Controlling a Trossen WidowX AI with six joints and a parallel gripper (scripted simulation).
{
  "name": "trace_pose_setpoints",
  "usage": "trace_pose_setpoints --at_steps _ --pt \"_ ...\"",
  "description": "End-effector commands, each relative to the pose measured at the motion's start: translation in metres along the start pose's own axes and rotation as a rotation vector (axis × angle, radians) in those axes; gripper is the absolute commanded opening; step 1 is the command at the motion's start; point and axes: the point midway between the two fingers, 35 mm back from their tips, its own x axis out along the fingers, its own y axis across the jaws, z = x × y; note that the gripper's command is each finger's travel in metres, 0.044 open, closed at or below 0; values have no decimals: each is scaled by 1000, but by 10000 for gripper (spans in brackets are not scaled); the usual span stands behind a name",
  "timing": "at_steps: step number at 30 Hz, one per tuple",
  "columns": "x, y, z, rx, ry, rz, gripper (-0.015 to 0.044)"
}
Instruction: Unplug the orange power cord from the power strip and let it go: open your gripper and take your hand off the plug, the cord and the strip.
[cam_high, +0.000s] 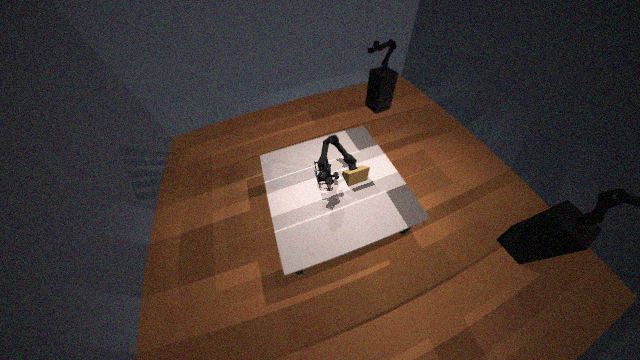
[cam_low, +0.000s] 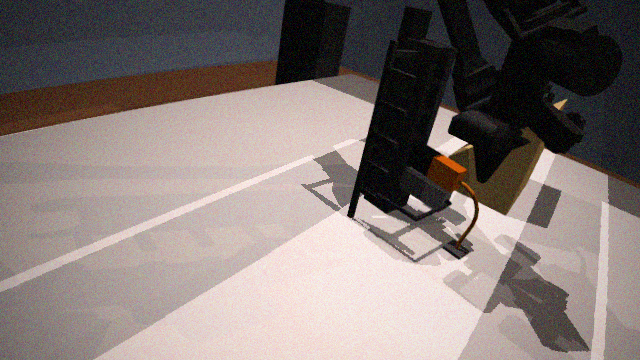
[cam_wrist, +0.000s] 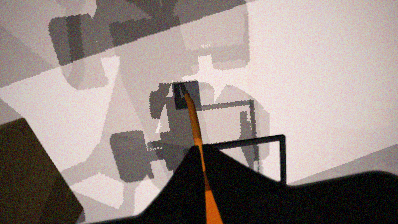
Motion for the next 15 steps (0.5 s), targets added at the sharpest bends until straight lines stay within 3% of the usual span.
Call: trace_pose_setpoints --at_steps 1,4,15 --pt "3 -1 -4 10 2 9 79" --pt "3 -1 -4 10 2 9 157" --pt "-2 -1 -4 5 4 5 160"
